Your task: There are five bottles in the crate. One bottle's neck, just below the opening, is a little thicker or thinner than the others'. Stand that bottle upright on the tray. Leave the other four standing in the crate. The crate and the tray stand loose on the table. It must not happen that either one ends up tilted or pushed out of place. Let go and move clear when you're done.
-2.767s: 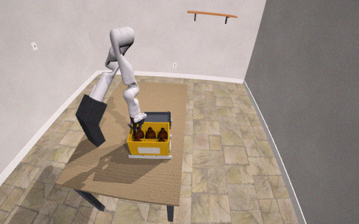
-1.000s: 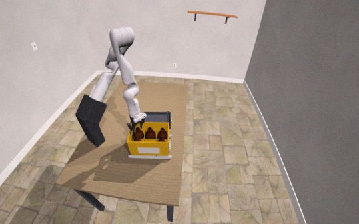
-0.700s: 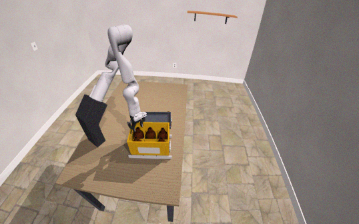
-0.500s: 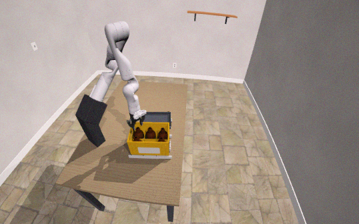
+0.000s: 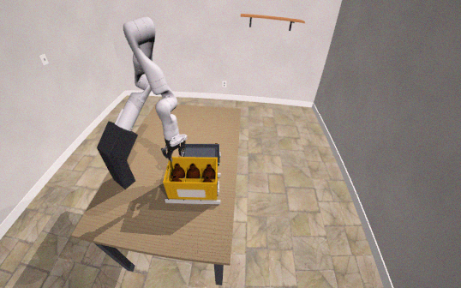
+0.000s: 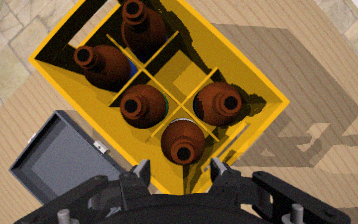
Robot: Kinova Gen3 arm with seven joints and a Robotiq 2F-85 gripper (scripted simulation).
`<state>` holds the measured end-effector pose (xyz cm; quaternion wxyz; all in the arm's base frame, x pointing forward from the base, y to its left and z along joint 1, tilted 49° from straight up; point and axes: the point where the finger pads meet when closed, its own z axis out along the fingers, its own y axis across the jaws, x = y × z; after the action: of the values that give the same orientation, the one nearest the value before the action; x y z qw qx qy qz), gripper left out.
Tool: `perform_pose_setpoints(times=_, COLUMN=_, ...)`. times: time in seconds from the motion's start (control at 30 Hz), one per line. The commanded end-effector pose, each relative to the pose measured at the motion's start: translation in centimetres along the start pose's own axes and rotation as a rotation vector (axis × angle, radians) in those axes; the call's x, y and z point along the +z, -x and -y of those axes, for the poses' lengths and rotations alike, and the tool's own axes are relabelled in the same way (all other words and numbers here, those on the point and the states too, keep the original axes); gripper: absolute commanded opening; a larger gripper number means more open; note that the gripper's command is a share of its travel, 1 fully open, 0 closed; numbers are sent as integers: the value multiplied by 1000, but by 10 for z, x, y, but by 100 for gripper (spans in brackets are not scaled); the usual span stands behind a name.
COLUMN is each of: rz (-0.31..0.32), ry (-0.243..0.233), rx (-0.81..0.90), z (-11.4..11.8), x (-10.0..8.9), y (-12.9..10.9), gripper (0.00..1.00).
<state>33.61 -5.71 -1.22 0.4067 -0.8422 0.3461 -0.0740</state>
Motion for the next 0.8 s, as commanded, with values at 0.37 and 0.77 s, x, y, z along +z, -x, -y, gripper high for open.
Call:
perform_pose_setpoints(times=0.37, rz=-11, ry=2, rx=9, z=-3, x=-18, y=-4, gripper=64)
perform_pose_setpoints(times=0.77, rz=-11, ry=2, rx=9, z=-3, x=-18, y=-4, gripper=0)
